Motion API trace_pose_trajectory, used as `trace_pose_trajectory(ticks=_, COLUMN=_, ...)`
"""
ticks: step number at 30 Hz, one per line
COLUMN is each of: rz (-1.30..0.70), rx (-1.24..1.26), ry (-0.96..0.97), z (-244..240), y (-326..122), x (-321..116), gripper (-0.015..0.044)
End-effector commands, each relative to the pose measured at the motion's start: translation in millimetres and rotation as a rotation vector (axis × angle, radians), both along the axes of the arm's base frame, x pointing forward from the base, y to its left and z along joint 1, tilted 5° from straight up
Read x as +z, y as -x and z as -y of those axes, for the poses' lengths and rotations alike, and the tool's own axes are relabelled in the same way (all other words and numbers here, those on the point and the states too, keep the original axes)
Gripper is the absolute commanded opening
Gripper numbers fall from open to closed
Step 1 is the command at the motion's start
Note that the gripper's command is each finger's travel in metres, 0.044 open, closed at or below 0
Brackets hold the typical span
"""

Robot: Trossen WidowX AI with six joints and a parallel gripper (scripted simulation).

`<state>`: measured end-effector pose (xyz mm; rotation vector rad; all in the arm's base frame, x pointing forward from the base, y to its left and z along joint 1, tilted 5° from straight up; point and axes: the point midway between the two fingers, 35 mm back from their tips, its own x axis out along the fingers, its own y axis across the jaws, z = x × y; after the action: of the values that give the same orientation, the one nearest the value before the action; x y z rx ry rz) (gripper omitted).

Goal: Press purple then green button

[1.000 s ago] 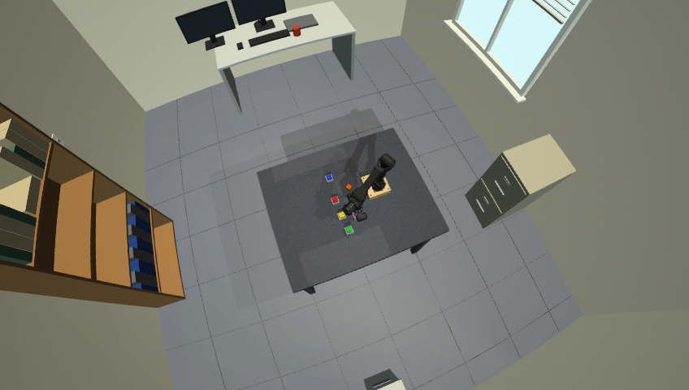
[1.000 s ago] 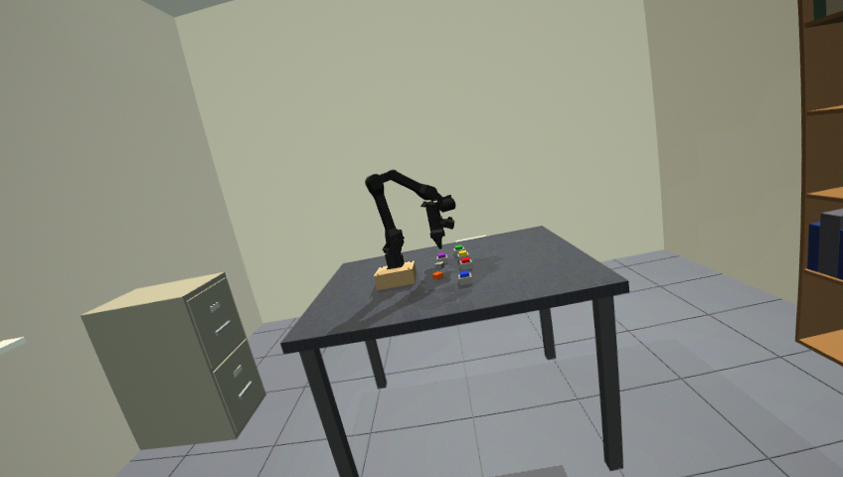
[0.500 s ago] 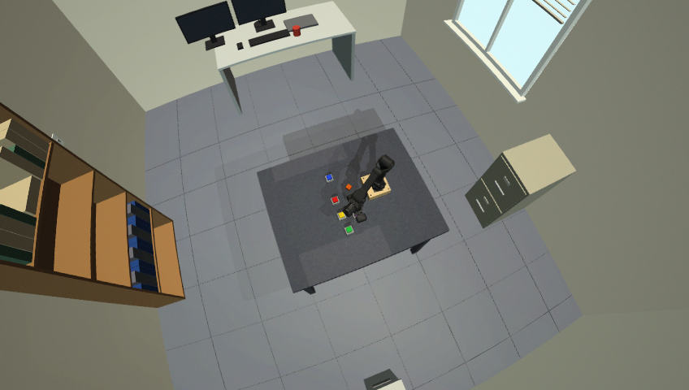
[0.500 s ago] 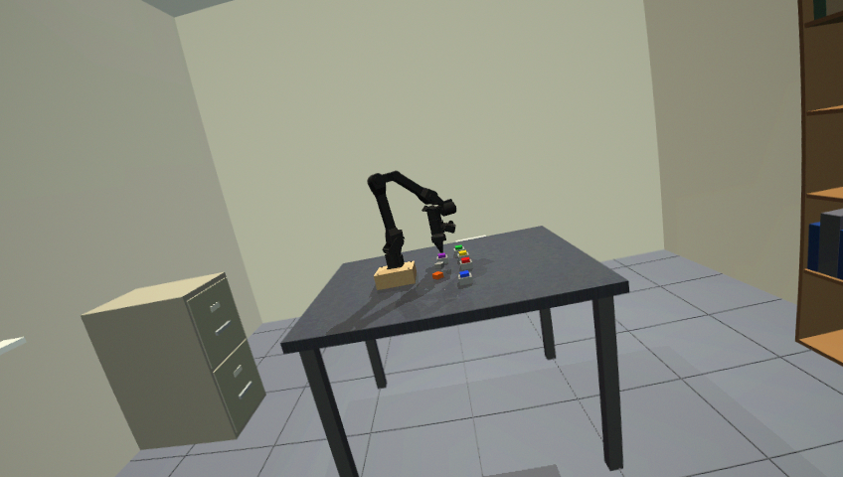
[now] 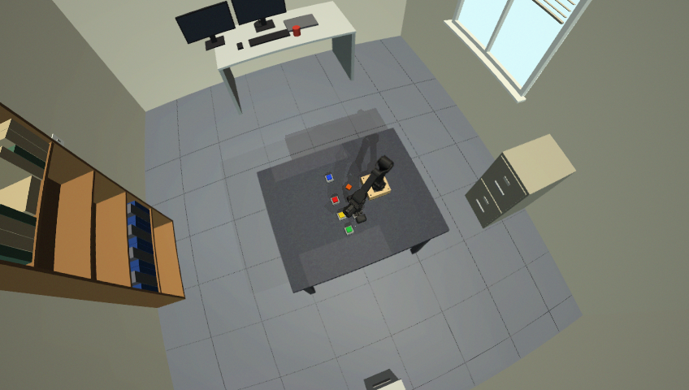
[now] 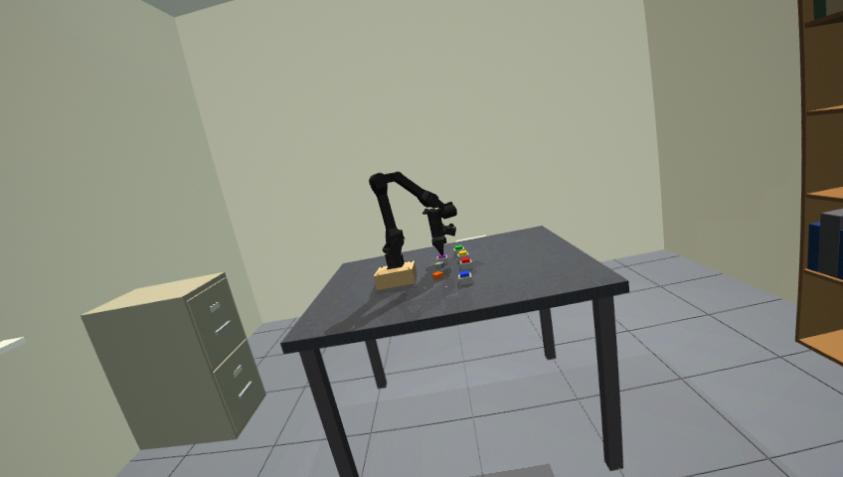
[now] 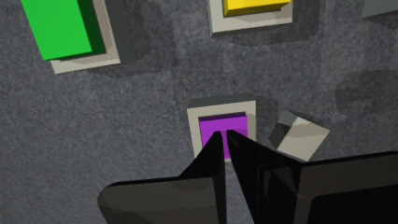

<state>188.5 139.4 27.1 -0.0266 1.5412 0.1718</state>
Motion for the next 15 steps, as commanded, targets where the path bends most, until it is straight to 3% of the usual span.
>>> trace_pose_trajectory(ticks=1, rz=-0.013, rx=-0.004, ry=0.002, z=0, y=2, x=-3, gripper=0.0020)
trace_pose_trajectory(ticks=11, rz=-0.013, rx=-0.004, ry=0.002, z=0, y=2, x=-3, gripper=0.0020)
trace_pose_trajectory(ticks=15, rz=-0.012, rx=-0.004, ry=0.002, z=3, y=2, x=29, gripper=0.0020)
